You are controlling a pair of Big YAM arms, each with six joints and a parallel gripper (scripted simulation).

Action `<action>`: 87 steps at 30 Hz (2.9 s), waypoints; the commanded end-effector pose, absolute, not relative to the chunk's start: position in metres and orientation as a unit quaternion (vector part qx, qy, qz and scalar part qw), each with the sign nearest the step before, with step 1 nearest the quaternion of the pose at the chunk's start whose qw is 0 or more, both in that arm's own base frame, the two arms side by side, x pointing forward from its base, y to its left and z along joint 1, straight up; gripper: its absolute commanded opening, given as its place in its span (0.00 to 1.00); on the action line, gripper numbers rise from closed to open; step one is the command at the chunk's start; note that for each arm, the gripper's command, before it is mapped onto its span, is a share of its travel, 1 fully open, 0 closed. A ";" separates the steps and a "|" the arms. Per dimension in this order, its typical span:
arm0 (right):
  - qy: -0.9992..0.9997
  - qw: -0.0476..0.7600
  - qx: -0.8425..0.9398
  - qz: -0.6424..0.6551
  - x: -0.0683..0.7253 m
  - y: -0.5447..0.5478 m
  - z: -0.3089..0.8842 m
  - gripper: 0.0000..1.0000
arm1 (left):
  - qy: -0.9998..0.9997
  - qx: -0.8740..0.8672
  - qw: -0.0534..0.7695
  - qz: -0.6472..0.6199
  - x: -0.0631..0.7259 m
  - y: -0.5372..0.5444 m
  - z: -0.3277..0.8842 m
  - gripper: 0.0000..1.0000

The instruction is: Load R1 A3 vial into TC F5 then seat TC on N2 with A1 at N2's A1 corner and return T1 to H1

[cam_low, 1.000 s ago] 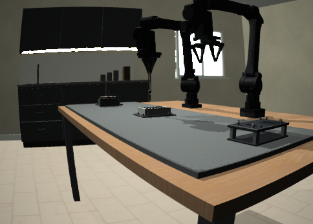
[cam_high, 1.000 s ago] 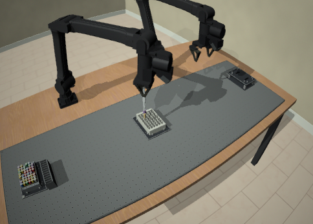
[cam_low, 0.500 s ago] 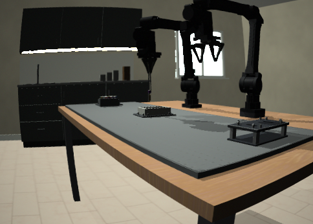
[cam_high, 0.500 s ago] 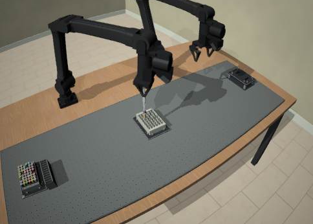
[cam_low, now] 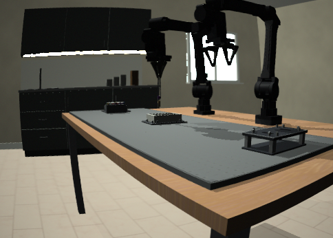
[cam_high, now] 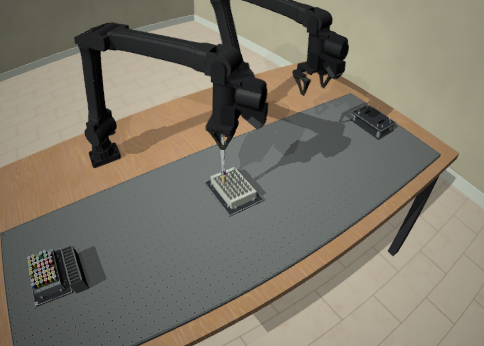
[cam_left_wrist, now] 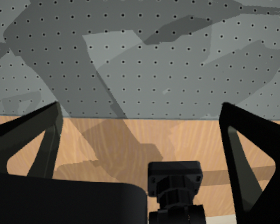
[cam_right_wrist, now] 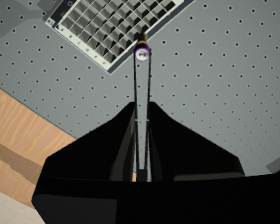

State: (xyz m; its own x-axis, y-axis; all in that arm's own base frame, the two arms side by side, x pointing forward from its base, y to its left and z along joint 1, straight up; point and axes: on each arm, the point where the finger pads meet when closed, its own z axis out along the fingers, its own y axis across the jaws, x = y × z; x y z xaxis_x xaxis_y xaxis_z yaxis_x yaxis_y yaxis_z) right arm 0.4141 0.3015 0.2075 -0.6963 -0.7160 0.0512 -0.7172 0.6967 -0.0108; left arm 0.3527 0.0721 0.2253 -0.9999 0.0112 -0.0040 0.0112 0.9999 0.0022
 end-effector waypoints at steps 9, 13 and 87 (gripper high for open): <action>-0.924 0.015 0.381 0.016 0.422 0.303 0.217 0.09 | 1.000 0.013 0.018 0.004 0.361 0.072 0.240 1.00; -0.924 0.027 0.381 0.019 0.417 0.298 0.207 0.09 | 1.000 0.013 0.018 0.004 0.361 0.072 0.240 1.00; -0.924 0.020 0.381 0.016 0.418 0.299 0.189 0.09 | 1.000 0.013 0.018 0.004 0.361 0.072 0.240 1.00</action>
